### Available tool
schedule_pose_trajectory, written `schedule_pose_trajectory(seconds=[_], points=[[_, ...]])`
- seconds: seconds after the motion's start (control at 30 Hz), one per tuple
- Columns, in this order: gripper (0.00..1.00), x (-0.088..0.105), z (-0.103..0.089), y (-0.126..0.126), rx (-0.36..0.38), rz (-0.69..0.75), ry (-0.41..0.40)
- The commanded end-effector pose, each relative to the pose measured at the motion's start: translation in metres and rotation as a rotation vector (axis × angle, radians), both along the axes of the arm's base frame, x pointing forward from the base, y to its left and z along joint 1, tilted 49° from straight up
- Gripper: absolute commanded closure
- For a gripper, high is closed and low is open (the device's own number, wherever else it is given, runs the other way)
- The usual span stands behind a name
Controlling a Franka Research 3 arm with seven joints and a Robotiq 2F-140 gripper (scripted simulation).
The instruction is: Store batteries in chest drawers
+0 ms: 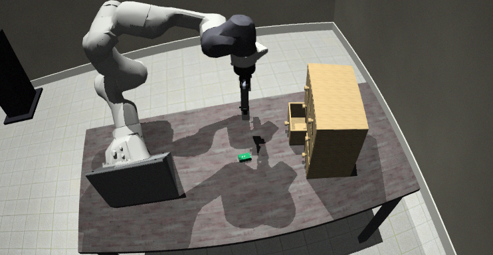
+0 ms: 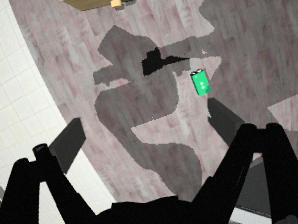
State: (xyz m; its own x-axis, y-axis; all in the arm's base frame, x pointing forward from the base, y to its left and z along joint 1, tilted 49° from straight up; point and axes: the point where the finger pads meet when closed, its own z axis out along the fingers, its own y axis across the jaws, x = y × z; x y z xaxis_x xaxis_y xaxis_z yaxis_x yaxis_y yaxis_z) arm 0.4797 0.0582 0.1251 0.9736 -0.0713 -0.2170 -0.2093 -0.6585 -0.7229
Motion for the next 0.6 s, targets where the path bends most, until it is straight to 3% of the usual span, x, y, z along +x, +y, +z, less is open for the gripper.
schedule_pose_trajectory(seconds=[0.0,0.07,0.1,0.2,0.57], points=[[0.00,-0.019,0.027,-0.010,0.008,-0.002,-0.002],[0.00,-0.047,0.057,-0.020,0.008,0.001,-0.003],[0.00,-0.047,0.057,-0.020,0.008,0.001,-0.003],[0.00,-0.074,0.077,-0.026,-0.001,0.004,0.001],[0.00,-0.074,0.077,-0.026,-0.004,-0.004,-0.005]])
